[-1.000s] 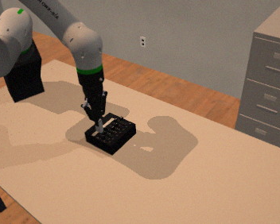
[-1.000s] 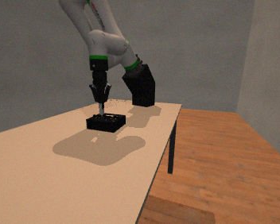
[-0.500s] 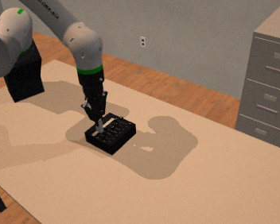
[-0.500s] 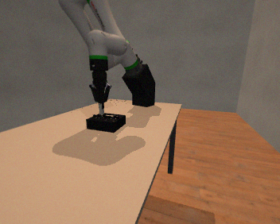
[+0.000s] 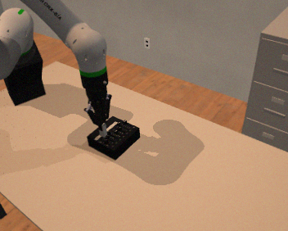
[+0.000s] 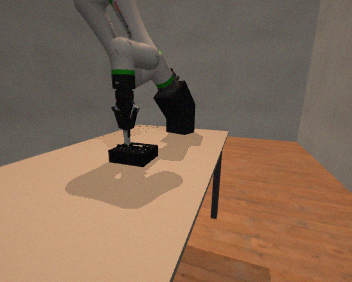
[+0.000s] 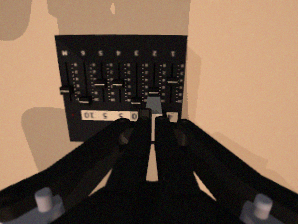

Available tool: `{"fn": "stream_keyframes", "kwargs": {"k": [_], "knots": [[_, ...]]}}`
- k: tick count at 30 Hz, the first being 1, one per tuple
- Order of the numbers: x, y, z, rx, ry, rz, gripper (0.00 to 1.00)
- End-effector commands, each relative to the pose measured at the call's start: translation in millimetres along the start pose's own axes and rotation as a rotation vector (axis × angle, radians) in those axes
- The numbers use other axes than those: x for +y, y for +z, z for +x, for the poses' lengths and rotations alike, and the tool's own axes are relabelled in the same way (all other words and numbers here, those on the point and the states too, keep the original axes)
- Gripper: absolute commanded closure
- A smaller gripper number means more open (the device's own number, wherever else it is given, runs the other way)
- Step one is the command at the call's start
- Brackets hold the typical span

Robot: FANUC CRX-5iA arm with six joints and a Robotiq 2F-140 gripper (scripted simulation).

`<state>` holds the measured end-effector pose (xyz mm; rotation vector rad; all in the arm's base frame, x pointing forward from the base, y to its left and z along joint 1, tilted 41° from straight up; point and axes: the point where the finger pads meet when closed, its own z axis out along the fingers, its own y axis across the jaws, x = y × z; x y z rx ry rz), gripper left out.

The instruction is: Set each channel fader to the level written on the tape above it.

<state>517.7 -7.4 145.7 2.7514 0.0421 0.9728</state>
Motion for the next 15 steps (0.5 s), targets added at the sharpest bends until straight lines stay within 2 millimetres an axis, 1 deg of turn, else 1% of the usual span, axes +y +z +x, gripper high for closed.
{"fn": "stream_keyframes", "kwargs": {"k": [1, 15], "knots": [[-0.1, -0.1, 1.5, 0.0, 0.0, 0.0, 1.0], [-0.1, -0.1, 8.6, 0.0, 0.0, 0.0, 1.0]]}}
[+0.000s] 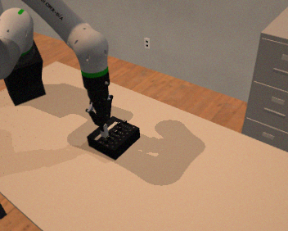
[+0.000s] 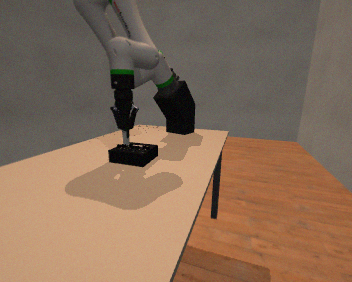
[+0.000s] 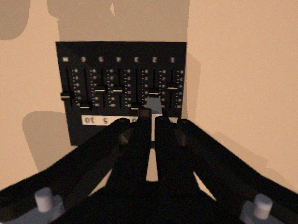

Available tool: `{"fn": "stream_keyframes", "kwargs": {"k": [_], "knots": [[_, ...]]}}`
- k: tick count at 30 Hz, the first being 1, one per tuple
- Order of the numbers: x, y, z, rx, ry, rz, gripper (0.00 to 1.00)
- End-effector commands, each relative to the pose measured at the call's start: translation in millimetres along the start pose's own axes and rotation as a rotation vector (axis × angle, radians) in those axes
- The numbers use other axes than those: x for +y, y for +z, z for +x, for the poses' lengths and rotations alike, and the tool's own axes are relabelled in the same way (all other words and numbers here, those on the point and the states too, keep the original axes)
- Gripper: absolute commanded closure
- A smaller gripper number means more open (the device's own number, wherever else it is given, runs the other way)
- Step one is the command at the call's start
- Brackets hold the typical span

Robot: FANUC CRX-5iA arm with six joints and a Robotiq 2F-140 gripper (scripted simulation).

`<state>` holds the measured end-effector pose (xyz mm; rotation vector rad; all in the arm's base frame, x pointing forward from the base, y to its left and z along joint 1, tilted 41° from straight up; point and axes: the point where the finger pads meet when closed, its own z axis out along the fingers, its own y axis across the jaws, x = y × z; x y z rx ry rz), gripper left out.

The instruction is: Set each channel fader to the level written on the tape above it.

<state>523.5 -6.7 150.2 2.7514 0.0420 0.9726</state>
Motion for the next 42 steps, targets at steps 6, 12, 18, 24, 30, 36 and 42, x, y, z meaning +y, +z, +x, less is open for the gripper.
{"fn": "stream_keyframes", "kwargs": {"k": [6, 12, 18, 24, 30, 36, 42], "knots": [[-0.1, -0.1, 3.6, 0.0, 0.0, 0.0, 1.0], [-0.1, -0.1, 6.8, 0.0, 0.0, 0.0, 1.0], [-0.1, -0.1, 9.3, 0.0, 0.0, 0.0, 1.0], [-0.1, -0.1, 10.4, 0.0, 0.0, 0.0, 1.0], [-0.1, -0.1, 11.4, 0.0, 0.0, 0.0, 1.0], [-0.1, -0.1, 11.6, 0.0, 0.0, 0.0, 1.0], [-0.1, -0.1, 11.6, 0.0, 0.0, 0.0, 1.0]]}}
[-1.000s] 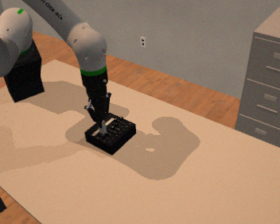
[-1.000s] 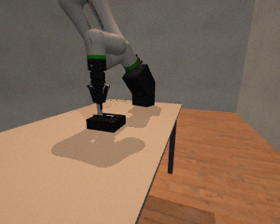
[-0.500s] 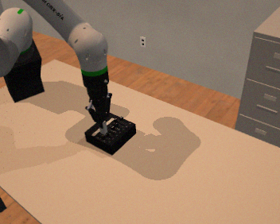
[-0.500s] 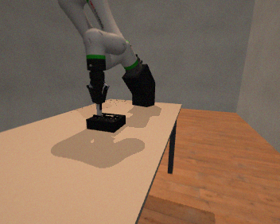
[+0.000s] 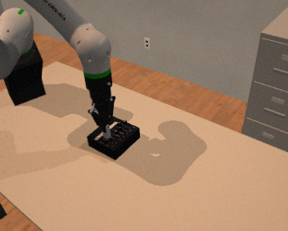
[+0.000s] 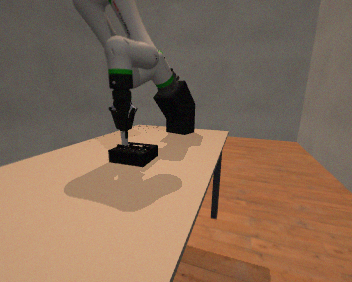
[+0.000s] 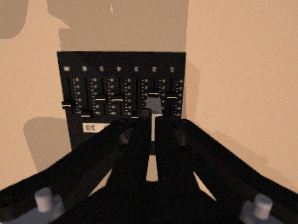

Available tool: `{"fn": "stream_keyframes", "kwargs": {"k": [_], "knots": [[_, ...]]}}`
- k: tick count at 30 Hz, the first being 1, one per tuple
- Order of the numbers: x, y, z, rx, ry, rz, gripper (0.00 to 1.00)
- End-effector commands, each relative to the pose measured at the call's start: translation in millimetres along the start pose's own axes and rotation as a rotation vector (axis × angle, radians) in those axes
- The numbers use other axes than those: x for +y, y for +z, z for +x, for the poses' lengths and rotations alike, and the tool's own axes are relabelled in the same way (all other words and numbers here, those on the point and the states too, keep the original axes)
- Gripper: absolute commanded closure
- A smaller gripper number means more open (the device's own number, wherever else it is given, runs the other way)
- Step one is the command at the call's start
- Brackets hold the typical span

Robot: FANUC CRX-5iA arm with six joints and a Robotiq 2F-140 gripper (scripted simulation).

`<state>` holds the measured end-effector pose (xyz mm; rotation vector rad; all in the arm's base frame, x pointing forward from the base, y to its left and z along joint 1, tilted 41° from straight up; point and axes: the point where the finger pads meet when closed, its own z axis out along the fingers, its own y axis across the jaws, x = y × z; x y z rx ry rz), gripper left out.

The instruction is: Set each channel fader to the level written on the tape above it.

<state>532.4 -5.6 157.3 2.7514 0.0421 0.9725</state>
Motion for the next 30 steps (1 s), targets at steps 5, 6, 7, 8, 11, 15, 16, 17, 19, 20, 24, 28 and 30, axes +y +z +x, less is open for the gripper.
{"fn": "stream_keyframes", "kwargs": {"k": [5, 6, 7, 8, 11, 15, 16, 17, 19, 20, 24, 28, 30], "knots": [[-0.1, -0.1, 0.2, 0.0, 0.0, 0.0, 1.0], [-0.1, -0.1, 0.2, 0.0, 0.0, 0.0, 1.0], [-0.1, -0.1, 0.2, 0.0, 0.0, 0.0, 1.0], [-0.1, -0.1, 0.2, 0.0, 0.0, 0.0, 1.0], [-0.1, -0.1, 0.2, 0.0, 0.0, 0.0, 1.0], [-0.1, -0.1, 0.0, 0.0, 0.0, 0.0, 1.0], [-0.1, -0.1, -0.2, 0.0, 0.0, 0.0, 1.0], [-0.1, -0.1, -0.6, 0.0, 0.0, 0.0, 1.0], [-0.1, -0.1, -1.6, 0.0, 0.0, 0.0, 1.0], [-0.1, -0.1, -2.2, 0.0, 0.0, 0.0, 1.0], [-0.1, -0.1, -4.5, 0.0, 0.0, 0.0, 1.0], [-0.1, -0.1, -5.7, 0.0, 0.0, 0.0, 1.0], [-0.1, -0.1, -5.8, 0.0, 0.0, 0.0, 1.0]]}}
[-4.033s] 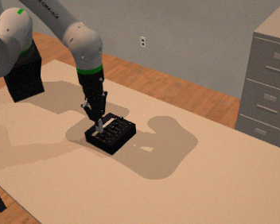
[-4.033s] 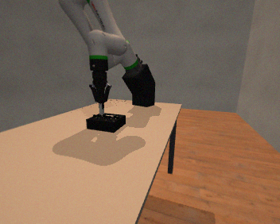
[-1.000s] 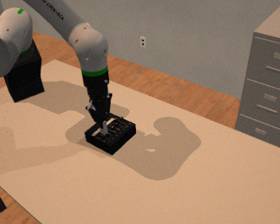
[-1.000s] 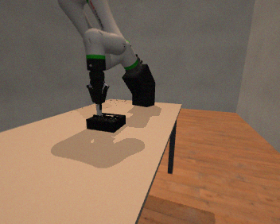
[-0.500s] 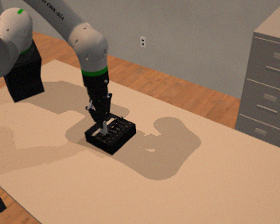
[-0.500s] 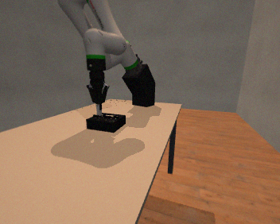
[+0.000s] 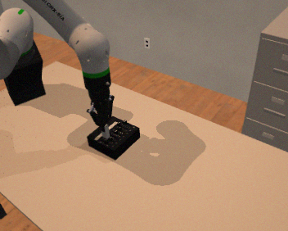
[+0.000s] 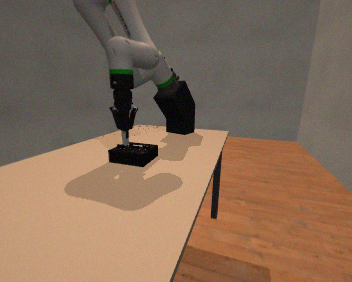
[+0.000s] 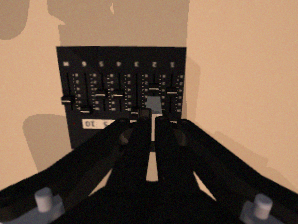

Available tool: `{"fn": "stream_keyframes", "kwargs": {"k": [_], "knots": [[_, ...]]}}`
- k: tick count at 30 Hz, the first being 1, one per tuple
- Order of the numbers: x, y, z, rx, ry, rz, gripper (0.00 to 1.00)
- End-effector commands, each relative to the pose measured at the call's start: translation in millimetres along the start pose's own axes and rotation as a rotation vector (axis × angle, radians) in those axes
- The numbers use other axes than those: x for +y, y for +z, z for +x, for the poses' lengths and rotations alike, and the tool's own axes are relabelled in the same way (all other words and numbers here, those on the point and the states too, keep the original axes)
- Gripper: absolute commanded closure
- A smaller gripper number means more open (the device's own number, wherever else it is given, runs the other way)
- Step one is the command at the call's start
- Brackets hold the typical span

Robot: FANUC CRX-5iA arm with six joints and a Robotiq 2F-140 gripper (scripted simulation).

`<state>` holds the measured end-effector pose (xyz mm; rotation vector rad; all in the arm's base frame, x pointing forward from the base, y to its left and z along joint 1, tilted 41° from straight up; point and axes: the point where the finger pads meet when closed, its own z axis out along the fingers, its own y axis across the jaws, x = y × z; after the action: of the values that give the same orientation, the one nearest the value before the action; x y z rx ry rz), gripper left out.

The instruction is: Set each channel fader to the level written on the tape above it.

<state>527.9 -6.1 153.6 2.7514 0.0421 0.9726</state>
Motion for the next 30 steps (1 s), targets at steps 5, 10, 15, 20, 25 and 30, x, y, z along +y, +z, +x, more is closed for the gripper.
{"fn": "stream_keyframes", "kwargs": {"k": [5, 10, 15, 20, 25, 30], "knots": [[-0.1, -0.7, 0.1, 0.0, 0.0, 0.0, 1.0], [-0.1, -8.3, 0.1, 0.0, 0.0, 0.0, 1.0], [-0.1, -22.9, 0.1, 0.0, 0.0, 0.0, 1.0], [-0.1, -31.5, 0.1, 0.0, 0.0, 0.0, 1.0], [-0.1, -39.5, 0.1, 0.0, 0.0, 0.0, 1.0], [-0.1, -40.1, 0.1, 0.0, 0.0, 0.0, 1.0]]}}
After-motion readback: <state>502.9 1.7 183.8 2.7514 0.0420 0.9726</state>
